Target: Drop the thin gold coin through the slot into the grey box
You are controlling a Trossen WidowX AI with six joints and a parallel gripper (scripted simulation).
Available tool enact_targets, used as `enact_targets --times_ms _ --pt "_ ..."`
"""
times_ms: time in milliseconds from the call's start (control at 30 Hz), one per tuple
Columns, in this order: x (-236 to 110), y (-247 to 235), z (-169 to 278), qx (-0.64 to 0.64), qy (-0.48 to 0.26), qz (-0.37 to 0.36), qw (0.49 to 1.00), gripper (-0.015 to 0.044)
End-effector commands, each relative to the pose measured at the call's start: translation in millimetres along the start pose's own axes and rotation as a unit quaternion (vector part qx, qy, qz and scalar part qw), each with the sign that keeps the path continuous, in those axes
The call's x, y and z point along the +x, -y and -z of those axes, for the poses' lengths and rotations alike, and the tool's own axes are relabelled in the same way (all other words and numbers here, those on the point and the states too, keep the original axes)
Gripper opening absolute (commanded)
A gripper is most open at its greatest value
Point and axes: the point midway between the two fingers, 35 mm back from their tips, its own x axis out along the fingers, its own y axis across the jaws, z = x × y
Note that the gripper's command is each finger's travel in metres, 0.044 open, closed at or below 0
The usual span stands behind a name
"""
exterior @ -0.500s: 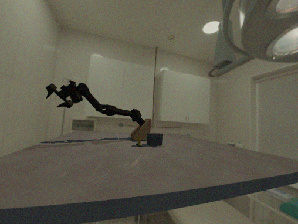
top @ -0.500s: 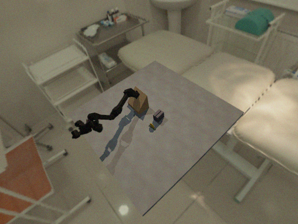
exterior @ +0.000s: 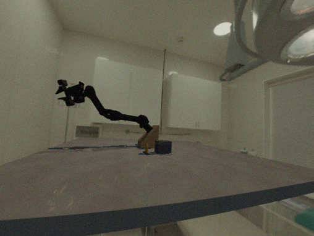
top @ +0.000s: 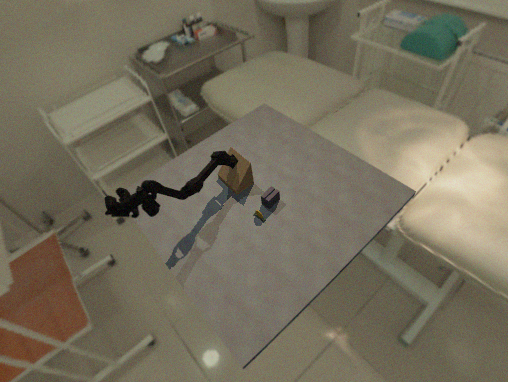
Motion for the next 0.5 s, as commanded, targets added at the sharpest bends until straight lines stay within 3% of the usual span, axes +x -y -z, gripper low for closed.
enact_targets --times_ms 0,333,467 --pt "-1.7 -31.9 -36.4 0.062 0.018 -0.060 0.996 0.0161" --pt "-32.7 -108.6 -129.1 0.191 0.071 -0.227 0.952 0.0161" --pt "-45.2 -124.0 -147.3 0.210 0.079 -0.267 0.937 0.0161"
